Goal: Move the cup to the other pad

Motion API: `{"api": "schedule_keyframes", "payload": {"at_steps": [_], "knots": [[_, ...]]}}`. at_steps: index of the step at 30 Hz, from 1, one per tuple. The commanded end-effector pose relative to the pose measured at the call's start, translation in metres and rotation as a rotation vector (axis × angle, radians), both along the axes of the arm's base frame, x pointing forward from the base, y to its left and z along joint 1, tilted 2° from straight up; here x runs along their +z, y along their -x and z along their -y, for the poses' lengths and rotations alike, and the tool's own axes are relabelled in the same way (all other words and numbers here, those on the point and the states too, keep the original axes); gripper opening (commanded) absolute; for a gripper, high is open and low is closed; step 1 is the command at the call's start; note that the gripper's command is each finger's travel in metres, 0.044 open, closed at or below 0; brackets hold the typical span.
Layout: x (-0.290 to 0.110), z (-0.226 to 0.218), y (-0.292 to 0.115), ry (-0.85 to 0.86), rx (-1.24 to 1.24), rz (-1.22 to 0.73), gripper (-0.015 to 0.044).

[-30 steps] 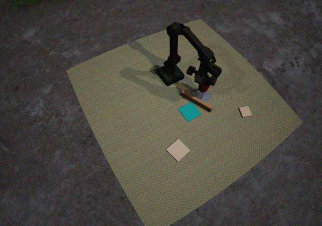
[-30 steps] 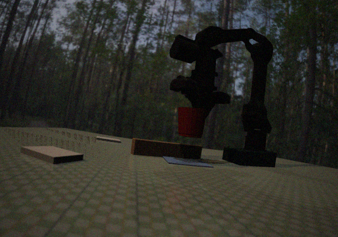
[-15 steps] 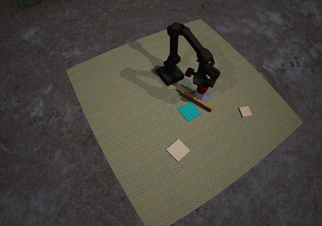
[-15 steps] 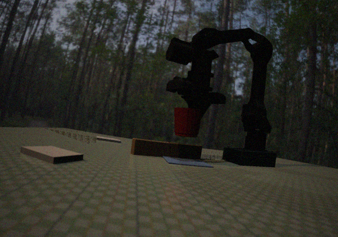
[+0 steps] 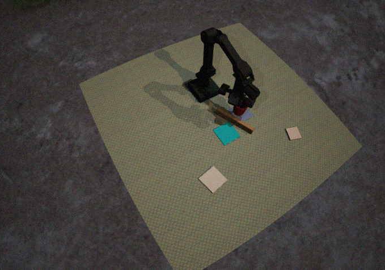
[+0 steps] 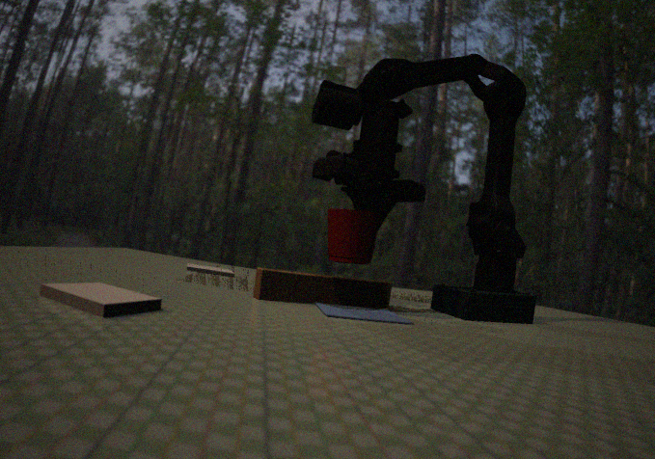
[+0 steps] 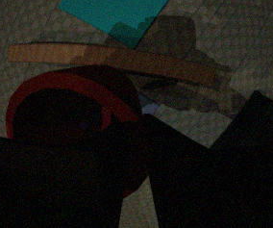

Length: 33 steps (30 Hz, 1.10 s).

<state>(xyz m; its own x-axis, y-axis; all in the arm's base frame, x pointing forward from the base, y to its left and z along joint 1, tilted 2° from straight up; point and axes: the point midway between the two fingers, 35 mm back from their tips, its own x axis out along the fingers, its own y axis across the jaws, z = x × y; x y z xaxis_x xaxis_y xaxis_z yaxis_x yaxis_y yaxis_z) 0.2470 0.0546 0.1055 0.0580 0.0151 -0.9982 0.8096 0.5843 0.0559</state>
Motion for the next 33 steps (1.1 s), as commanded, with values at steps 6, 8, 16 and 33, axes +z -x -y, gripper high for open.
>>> {"api": "schedule_keyframes", "payload": {"at_steps": [6, 8, 16, 33], "knots": [[0.002, 0.014, -0.010, -0.004, 0.003, 0.004, 0.0000], [0.002, 0.018, -0.012, -0.004, 0.003, 0.004, 0.0000], [0.003, 0.032, -0.019, -0.003, 0.003, 0.004, 0.0000], [0.005, 0.064, -0.038, 0.000, 0.003, 0.006, 0.0000]]}}
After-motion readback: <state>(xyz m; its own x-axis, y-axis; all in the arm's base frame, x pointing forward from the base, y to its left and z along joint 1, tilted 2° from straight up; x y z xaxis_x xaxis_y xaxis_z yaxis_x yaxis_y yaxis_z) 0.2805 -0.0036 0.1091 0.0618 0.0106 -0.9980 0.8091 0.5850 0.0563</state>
